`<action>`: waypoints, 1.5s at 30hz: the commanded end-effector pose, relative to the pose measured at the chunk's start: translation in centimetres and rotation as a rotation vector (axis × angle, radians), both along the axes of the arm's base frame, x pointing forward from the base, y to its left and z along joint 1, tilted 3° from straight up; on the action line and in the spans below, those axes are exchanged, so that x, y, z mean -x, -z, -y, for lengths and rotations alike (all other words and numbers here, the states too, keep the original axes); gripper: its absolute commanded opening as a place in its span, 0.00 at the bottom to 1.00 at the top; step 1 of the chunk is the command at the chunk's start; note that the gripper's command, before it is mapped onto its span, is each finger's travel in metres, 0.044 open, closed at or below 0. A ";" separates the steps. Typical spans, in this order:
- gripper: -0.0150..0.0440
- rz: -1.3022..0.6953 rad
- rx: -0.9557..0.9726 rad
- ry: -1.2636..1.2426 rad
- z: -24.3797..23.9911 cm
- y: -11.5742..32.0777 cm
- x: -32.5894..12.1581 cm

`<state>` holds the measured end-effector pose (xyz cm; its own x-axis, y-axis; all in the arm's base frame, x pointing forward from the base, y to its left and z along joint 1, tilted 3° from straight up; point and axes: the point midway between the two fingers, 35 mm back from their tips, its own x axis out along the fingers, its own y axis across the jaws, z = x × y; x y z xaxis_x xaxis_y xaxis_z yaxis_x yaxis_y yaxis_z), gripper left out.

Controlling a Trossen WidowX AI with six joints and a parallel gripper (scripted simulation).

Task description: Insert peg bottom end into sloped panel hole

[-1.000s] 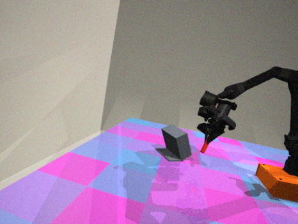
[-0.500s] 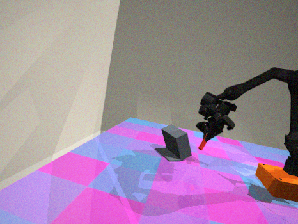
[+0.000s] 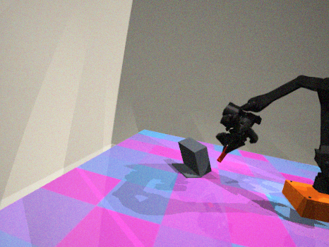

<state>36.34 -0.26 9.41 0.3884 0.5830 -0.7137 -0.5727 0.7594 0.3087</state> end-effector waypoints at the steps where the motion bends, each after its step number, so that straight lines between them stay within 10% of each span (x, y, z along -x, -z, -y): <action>1: 0.25 0.033 -0.004 -0.008 0.6 -0.1 -0.1; 45: 0.25 0.324 0.012 -0.026 7.2 -1.1 -0.2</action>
